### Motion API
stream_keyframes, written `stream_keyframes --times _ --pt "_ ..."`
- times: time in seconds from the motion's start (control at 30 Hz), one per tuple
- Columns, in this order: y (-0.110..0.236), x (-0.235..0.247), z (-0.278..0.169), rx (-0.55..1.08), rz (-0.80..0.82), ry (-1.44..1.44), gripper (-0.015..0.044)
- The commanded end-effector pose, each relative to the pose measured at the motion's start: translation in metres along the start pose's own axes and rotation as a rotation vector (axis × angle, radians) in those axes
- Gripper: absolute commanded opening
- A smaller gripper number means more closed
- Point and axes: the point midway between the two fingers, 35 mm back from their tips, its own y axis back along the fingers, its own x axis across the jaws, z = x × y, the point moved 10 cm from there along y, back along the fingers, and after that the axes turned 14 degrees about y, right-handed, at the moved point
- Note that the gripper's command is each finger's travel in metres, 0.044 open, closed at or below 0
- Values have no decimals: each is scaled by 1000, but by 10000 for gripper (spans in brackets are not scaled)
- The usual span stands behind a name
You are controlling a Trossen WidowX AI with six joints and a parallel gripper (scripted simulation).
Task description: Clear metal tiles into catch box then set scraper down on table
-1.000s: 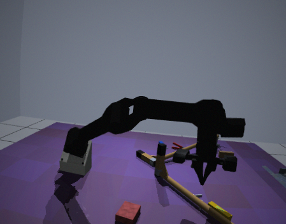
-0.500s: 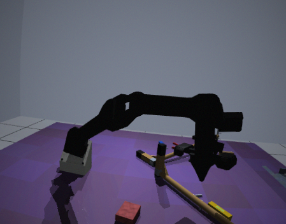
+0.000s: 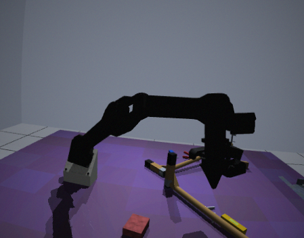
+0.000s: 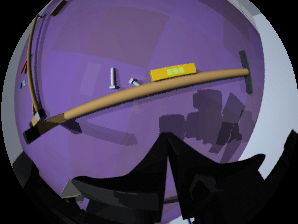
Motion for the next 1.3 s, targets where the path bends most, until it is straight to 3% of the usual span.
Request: stream_keyframes --times 0.0,0.97,1.27 --pt "2 2 -2 3 -8 -105 0" --pt "29 9 -16 -42 -47 -814 0" --pt "26 9 -16 -43 -46 -832 0"
